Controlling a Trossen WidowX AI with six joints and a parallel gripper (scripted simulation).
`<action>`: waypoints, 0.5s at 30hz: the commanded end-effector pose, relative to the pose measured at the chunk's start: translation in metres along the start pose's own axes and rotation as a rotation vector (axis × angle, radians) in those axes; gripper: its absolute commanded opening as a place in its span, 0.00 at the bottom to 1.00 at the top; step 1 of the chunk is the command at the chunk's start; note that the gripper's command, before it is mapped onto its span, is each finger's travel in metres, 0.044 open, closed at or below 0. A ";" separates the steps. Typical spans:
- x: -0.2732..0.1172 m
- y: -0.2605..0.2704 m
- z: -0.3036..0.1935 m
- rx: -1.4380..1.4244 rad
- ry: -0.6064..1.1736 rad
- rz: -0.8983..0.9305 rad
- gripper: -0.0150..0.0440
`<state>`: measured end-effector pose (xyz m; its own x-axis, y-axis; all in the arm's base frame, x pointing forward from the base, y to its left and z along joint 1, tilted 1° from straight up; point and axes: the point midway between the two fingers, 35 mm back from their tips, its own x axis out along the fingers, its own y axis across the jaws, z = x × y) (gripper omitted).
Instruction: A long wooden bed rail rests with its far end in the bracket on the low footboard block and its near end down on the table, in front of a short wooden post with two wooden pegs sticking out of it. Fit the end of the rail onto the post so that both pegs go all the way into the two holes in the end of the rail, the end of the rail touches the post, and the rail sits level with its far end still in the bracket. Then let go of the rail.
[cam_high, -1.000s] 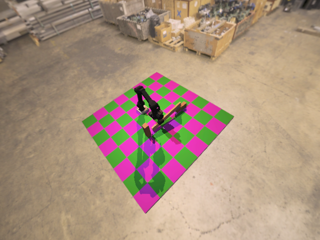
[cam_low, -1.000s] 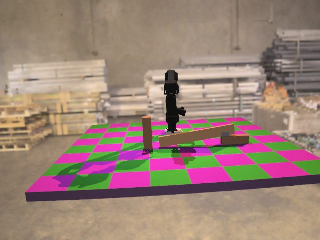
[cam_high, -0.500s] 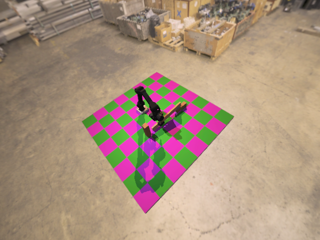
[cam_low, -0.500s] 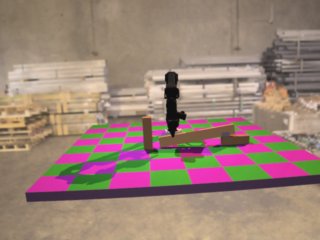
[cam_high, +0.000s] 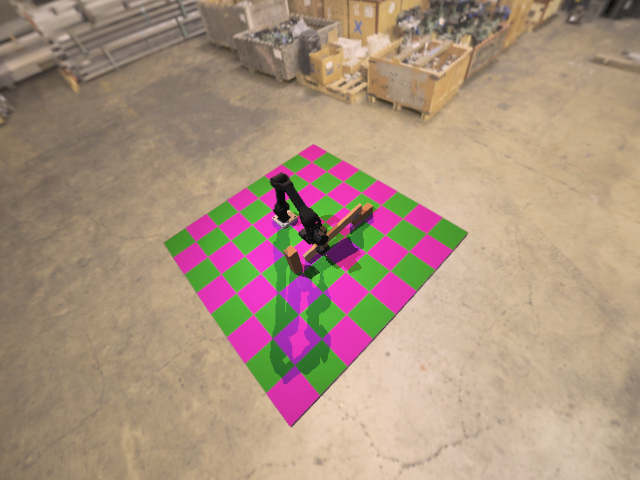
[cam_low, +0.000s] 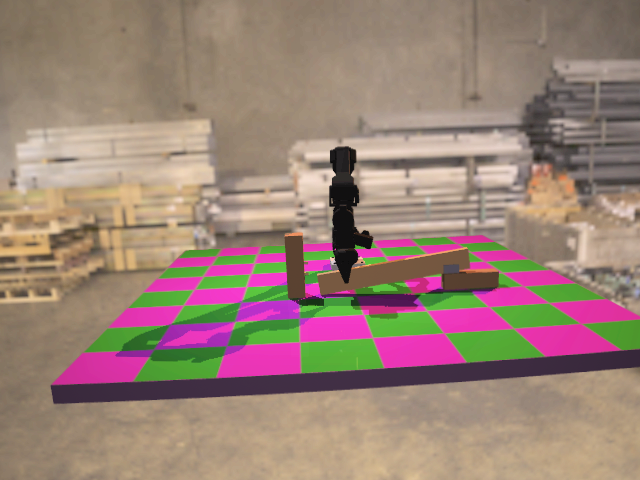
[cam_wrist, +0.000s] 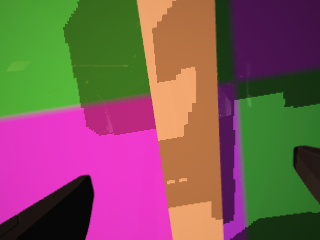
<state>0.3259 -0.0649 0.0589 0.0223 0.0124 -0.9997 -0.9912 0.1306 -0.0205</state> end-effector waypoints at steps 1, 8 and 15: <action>0.008 0.002 0.001 -0.001 -0.005 0.005 1.00; 0.020 0.003 0.001 -0.001 -0.005 0.006 1.00; 0.022 0.003 0.001 -0.001 -0.005 0.006 0.82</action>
<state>0.3240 -0.0639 0.0384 0.0185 0.0133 -0.9997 -0.9915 0.1288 -0.0167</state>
